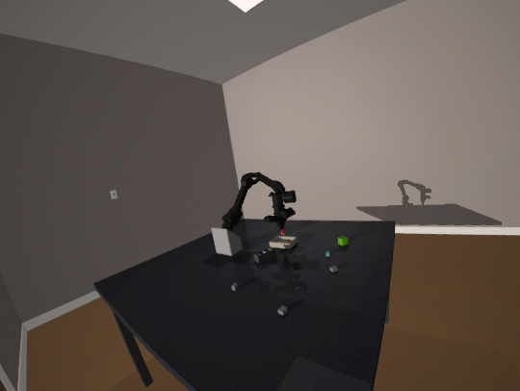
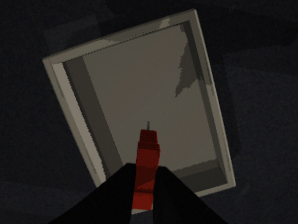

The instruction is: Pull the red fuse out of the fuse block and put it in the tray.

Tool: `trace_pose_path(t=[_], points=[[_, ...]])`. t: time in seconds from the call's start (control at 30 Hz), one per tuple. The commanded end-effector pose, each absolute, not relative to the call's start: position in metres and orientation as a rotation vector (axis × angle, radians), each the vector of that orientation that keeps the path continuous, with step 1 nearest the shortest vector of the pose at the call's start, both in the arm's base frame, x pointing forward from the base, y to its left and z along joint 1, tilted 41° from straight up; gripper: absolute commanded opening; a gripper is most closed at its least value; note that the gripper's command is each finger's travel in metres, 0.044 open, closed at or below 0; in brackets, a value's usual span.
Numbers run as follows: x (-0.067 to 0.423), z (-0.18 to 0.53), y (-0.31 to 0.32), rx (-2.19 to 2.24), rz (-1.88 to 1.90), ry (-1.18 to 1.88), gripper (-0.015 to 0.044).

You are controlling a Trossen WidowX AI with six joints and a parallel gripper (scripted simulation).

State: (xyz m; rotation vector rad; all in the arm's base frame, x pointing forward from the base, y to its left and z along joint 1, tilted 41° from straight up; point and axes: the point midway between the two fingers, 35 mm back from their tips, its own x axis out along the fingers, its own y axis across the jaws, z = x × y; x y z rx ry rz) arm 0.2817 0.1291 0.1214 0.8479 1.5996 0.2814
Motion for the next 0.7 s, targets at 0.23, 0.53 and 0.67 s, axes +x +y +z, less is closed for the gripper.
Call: trace_pose_path(t=[0.23, 0.53, 0.67], points=[[0.281, 0.107, 0.140, 0.853, 0.276, 1.607, 0.0000], [0.280, 0.097, 0.150, 0.854, 0.277, 1.607, 0.0000], [0.280, 0.095, 0.152, 0.855, 0.278, 1.607, 0.0000]])
